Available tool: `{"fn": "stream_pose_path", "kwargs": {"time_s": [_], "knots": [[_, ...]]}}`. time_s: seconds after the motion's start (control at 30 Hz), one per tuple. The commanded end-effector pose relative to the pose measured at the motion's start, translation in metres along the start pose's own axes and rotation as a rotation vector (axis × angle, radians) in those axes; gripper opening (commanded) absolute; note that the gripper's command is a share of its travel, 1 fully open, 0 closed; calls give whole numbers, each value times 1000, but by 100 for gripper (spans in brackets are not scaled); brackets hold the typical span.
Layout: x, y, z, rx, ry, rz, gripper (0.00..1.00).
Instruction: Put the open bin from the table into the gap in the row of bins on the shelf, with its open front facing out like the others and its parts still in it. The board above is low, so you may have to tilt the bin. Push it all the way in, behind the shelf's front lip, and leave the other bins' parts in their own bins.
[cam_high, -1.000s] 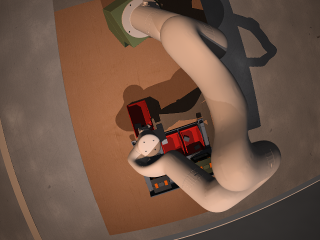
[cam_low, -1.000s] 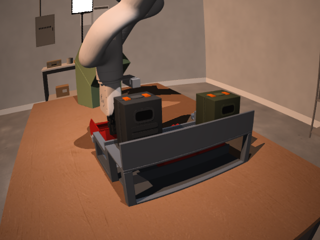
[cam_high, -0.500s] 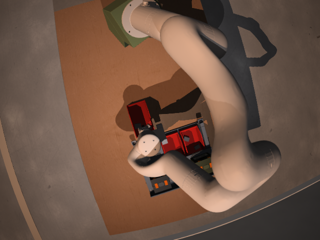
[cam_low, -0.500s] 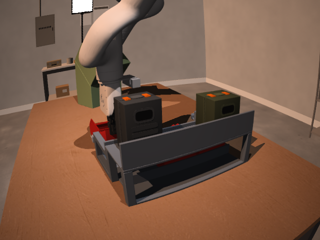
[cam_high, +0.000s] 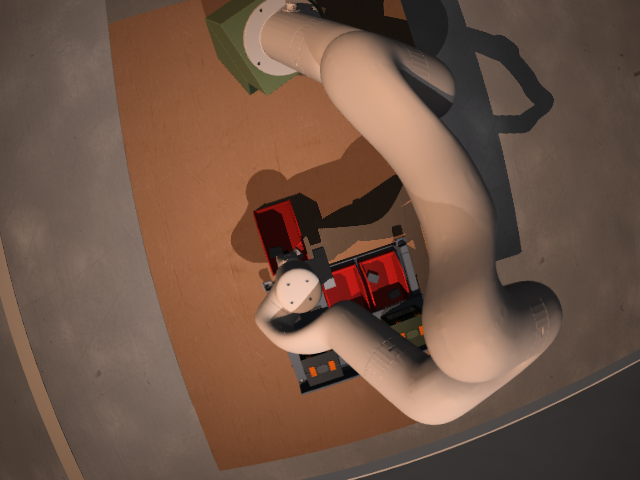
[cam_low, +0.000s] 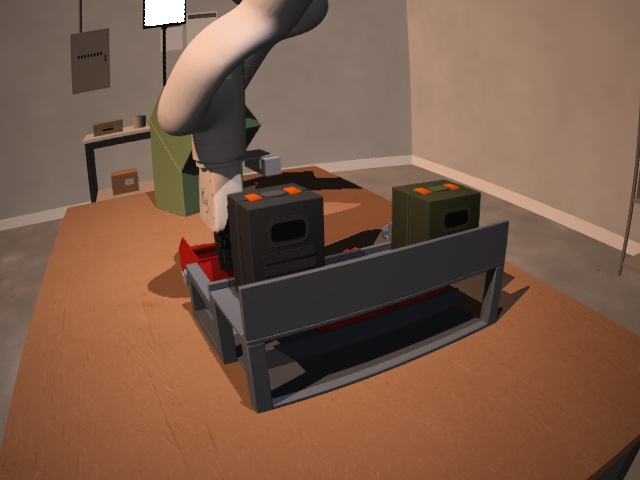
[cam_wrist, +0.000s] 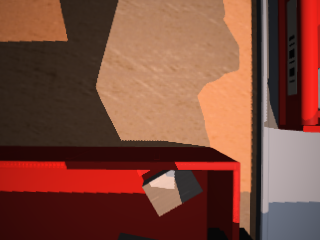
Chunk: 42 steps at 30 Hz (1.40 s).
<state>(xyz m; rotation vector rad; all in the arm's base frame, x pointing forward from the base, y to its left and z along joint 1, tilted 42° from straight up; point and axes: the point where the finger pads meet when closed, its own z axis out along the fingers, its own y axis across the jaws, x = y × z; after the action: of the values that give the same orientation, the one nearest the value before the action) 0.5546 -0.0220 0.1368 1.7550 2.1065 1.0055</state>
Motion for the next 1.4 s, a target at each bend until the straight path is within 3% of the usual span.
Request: {"fn": "stream_pose_path", "kwargs": {"time_s": [0.0, 1.37], "knots": [[0, 0, 0, -1, 0, 0, 0], [0, 0, -8, -1, 0, 0, 0]]}}
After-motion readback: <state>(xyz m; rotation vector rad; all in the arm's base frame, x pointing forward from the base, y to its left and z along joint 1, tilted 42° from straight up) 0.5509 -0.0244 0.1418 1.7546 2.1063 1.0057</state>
